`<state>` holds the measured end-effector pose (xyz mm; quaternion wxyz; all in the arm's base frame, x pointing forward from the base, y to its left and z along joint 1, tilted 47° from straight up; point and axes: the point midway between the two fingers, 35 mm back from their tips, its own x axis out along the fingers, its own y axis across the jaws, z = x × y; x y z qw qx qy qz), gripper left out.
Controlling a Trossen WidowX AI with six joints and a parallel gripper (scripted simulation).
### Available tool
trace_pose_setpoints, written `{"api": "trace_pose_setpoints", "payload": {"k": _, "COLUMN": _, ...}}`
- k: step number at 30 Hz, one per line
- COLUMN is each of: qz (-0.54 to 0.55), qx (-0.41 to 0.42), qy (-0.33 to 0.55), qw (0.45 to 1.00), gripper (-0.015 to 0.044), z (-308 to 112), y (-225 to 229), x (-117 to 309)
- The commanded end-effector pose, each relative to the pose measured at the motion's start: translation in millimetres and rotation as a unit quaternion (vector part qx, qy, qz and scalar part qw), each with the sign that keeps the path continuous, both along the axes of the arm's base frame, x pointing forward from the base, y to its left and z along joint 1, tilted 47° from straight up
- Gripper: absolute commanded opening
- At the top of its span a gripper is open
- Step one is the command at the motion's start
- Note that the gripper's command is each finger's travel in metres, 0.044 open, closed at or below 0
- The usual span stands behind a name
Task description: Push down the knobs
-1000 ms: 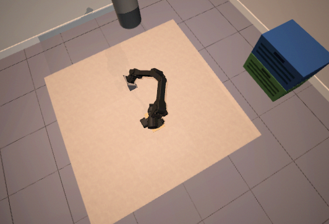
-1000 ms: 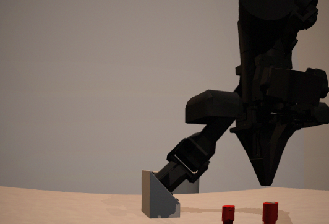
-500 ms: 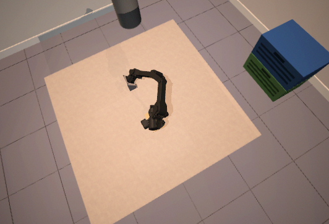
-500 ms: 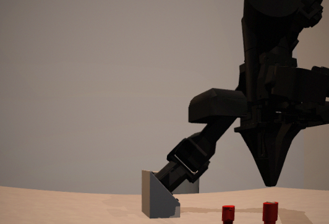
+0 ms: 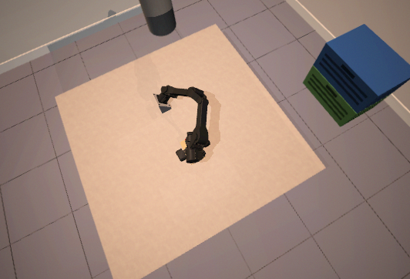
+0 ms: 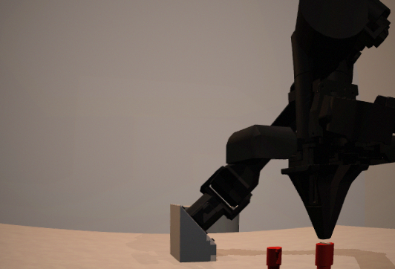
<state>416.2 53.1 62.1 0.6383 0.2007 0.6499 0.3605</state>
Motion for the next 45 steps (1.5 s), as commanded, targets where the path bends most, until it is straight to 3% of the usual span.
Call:
{"api": "trace_pose_setpoints", "payload": {"k": 1, "qz": -0.003, "qx": 0.002, "qy": 0.000, "qw": 1.000, "gripper": 0.0000, "z": 0.1, "y": 0.8, "x": 0.4}}
{"api": "trace_pose_setpoints", "payload": {"k": 45, "qz": -0.003, "qx": 0.002, "qy": 0.000, "qw": 1.000, "gripper": 0.0000, "z": -4.9, "y": 6.2, "x": -0.4}}
